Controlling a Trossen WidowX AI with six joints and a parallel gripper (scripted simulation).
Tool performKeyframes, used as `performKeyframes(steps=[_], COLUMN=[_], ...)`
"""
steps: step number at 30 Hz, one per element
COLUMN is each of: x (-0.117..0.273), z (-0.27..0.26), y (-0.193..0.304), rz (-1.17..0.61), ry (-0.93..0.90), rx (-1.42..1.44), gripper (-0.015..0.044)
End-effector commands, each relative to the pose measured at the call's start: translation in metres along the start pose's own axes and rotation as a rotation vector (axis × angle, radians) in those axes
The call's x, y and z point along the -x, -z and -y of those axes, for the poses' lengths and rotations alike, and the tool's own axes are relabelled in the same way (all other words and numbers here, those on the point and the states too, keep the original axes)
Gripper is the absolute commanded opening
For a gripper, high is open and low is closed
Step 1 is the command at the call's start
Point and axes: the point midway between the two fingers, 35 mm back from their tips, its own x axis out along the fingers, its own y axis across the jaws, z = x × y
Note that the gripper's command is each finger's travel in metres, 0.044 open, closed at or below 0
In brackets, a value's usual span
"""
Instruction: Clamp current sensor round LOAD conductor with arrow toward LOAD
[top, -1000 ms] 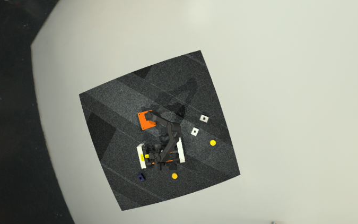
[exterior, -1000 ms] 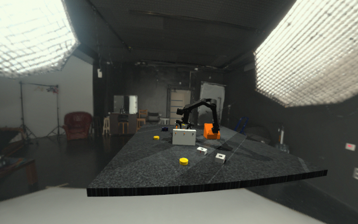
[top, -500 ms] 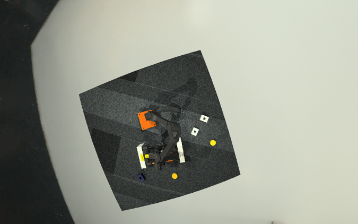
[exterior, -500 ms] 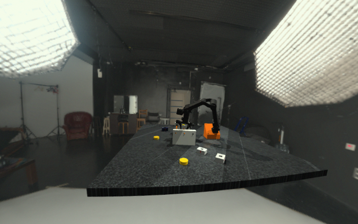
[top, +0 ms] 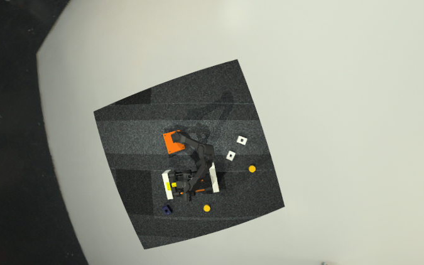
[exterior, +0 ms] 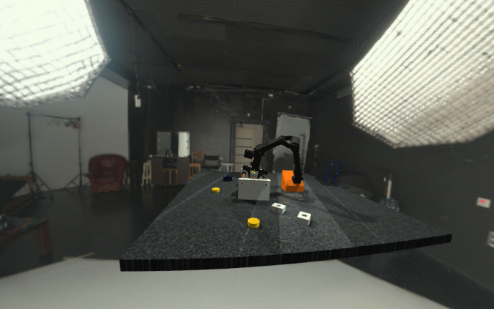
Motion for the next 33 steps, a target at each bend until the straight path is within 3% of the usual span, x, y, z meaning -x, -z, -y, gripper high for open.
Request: performKeyframes(steps=[1, 27, 33], x=[0.0000, -0.0051, -0.0012], z=[0.0000, 0.0035, 0.0022], y=[0.0000, -0.0002, -0.0006], rz=[0.000, -0.003, -0.003], ry=[0.000, 0.038, 0.033], rx=[0.000, -0.007, -0.007], gripper=[0.0000, 0.0000, 0.0157])
